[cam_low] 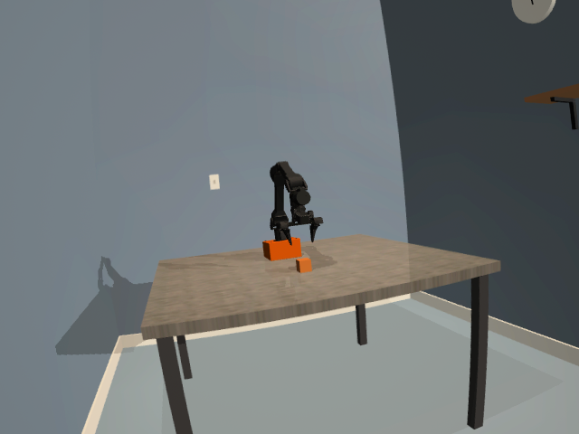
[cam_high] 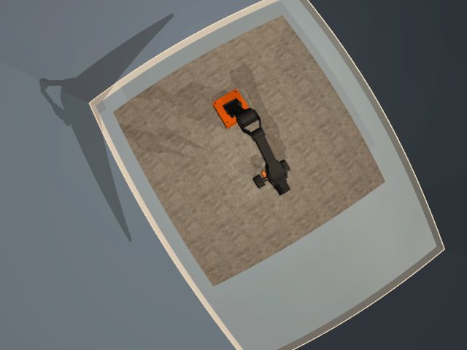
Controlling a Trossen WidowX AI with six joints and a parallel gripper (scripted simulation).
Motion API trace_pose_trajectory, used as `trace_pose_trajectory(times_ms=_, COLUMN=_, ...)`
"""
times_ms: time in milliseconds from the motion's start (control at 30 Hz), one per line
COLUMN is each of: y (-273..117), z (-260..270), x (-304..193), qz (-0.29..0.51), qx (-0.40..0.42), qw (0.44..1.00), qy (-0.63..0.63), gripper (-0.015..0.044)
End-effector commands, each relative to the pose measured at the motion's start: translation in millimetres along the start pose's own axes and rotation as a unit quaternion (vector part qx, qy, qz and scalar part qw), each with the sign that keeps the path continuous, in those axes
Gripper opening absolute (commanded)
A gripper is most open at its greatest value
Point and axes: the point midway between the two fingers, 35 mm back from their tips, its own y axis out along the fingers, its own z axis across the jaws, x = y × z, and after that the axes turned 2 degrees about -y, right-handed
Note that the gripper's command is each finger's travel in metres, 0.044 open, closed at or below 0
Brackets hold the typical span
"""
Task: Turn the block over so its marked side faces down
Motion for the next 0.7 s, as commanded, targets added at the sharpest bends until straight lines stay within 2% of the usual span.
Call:
trace_pose_trajectory(times_ms=0, y=0, z=0, x=-1, qz=0.031, qx=0.0, qw=1.0, qy=0.002, gripper=0.044)
trace_pose_trajectory(times_ms=133, y=3, z=0, x=-1, qz=0.031, qx=0.0, qw=1.0, qy=0.002, gripper=0.044)
trace_pose_trajectory(times_ms=267, y=35, z=0, x=-3, qz=0.031, qx=0.0, qw=1.0, qy=0.002, gripper=0.044)
trace_pose_trajectory(times_ms=667, y=50, z=0, x=-4, qz=0.031, qx=0.0, qw=1.0, qy=0.002, gripper=0.044)
